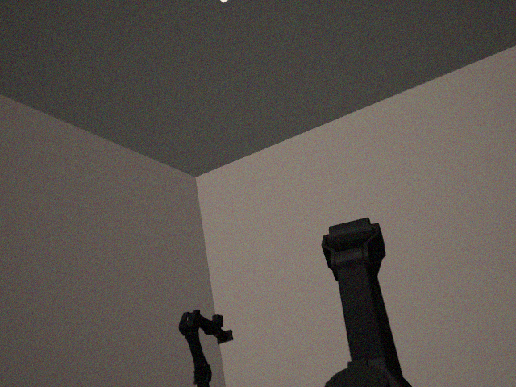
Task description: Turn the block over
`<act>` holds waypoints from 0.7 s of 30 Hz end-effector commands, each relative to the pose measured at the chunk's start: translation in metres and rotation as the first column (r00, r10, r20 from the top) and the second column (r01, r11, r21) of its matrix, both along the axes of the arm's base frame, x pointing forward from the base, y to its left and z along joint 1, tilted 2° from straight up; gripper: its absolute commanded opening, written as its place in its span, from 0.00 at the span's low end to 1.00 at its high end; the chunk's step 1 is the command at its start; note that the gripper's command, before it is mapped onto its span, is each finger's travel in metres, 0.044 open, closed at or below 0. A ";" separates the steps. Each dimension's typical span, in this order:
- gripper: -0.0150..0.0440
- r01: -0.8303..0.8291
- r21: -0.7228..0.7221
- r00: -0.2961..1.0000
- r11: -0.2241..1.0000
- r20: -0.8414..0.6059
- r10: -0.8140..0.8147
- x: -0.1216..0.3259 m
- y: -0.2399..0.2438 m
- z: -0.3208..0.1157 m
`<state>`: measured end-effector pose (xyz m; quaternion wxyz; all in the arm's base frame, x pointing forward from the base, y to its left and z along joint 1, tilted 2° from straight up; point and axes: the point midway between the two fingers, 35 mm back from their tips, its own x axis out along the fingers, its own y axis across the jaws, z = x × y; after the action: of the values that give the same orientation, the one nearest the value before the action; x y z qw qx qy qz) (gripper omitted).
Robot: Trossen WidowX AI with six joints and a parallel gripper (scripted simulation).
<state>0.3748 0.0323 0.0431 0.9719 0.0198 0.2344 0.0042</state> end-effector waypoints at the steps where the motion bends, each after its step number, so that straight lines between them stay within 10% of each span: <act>1: 1.00 0.002 -0.003 1.000 1.000 -0.001 -0.002 0.000 0.000 -0.001; 9: 1.00 0.001 -0.004 1.000 1.000 -0.027 -0.001 0.003 0.000 0.000; 21: 1.00 -0.018 0.003 0.901 1.000 -0.434 0.018 -0.003 -0.001 0.063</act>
<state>0.3836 0.0316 0.0429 0.9395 0.0115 0.3423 0.0013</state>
